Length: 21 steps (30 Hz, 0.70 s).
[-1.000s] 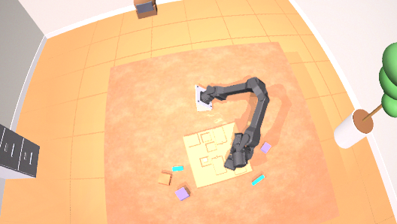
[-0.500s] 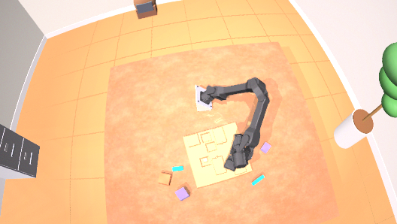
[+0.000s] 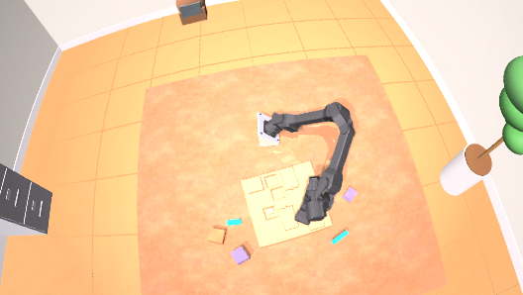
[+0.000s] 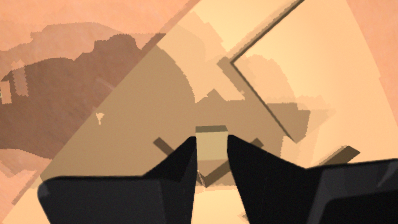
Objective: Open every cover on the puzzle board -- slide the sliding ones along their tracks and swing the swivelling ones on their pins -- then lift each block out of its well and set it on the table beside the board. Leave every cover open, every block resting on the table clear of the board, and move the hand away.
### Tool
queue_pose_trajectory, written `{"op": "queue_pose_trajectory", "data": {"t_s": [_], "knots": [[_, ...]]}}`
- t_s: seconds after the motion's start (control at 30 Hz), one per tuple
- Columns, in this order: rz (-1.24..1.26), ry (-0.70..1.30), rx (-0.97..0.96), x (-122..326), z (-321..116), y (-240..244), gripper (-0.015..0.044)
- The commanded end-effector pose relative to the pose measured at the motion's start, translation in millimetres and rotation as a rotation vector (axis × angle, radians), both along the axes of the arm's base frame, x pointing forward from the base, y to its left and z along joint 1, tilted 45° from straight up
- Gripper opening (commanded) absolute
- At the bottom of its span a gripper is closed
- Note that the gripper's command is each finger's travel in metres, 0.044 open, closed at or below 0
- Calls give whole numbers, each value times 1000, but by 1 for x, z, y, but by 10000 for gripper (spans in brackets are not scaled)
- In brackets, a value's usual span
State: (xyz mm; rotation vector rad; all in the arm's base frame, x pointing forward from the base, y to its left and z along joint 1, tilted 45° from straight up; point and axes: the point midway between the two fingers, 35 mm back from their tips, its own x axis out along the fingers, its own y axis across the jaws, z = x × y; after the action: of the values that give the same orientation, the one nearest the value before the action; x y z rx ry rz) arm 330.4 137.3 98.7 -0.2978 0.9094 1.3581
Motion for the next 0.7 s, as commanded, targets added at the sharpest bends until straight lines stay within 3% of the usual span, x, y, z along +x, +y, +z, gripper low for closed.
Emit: {"op": "queue_pose_trajectory", "data": {"t_s": [0.0,0.67], "knots": [[2,-6,0,2,4,-3,80],[0,1,1,3,21,-22,80]]}}
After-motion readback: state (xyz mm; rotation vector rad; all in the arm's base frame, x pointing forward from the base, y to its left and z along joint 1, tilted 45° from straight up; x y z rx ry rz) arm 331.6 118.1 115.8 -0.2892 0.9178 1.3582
